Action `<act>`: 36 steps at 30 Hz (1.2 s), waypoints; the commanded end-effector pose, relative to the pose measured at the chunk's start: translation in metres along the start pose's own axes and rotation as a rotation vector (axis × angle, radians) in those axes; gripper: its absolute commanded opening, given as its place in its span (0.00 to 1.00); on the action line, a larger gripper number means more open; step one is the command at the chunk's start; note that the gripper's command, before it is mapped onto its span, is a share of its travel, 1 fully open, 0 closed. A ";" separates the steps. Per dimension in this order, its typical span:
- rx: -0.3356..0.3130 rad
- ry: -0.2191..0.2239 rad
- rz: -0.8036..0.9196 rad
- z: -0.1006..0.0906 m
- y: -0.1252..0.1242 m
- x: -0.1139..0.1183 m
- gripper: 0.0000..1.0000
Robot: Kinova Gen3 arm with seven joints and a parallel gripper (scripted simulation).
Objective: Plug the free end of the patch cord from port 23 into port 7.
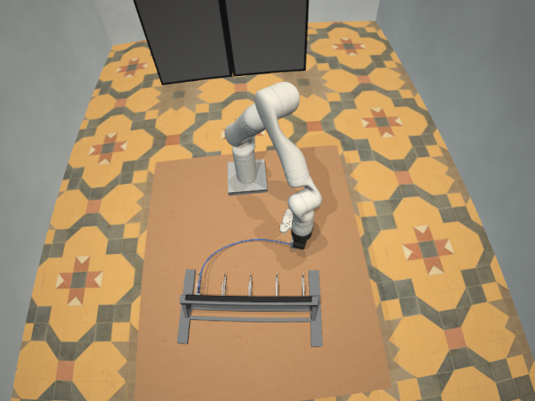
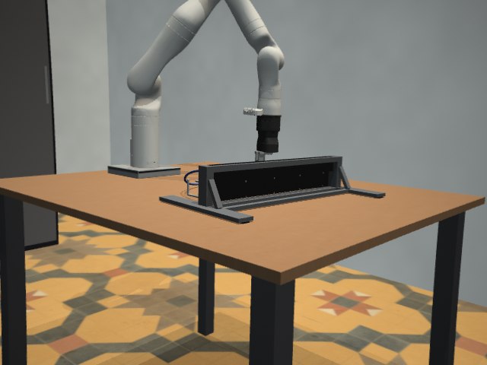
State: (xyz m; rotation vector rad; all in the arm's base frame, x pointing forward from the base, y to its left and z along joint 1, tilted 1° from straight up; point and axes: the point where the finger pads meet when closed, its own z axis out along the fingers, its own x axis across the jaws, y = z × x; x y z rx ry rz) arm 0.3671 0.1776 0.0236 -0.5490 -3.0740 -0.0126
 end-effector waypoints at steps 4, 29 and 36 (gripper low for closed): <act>-0.006 -0.006 0.010 -0.014 0.002 -0.002 0.00; -0.007 -0.008 0.009 -0.030 0.003 -0.002 0.00; -0.006 -0.009 0.009 -0.031 0.003 -0.002 0.00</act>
